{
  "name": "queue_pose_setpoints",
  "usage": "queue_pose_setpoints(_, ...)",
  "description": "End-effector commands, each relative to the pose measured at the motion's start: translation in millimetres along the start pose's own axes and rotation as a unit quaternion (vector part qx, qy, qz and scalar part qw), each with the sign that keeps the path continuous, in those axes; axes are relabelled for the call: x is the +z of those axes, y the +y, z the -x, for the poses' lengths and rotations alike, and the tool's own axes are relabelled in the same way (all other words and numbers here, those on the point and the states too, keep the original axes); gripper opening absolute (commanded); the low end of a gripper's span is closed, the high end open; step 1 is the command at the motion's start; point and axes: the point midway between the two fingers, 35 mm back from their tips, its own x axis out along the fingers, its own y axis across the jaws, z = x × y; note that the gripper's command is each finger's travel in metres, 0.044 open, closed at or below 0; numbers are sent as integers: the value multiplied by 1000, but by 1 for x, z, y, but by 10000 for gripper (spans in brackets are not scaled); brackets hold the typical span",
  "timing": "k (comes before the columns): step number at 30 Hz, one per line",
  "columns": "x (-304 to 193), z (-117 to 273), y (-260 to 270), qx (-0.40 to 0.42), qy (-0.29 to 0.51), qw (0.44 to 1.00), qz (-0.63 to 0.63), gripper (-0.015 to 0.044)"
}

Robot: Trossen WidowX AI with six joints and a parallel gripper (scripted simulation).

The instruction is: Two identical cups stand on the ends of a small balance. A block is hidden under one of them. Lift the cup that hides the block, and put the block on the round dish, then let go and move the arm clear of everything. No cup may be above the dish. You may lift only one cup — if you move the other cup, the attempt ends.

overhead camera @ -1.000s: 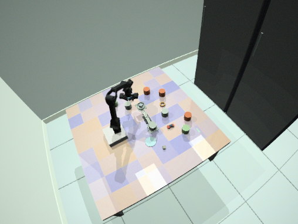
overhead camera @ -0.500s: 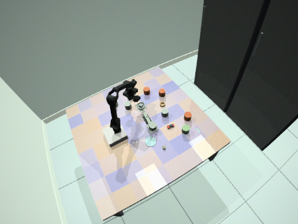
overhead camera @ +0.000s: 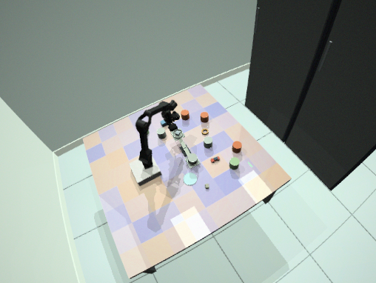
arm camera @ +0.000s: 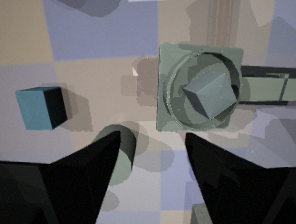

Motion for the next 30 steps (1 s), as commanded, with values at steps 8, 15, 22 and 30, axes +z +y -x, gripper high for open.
queue_pose_setpoints(8,15,7,-20,-7,1,982,-188,260)
queue_pose_setpoints(15,22,10,-33,-11,2,952,-305,260)
queue_pose_setpoints(22,29,14,-46,-15,3,909,-418,260)
queue_pose_setpoints(30,32,15,-51,-16,3,890,-456,260)
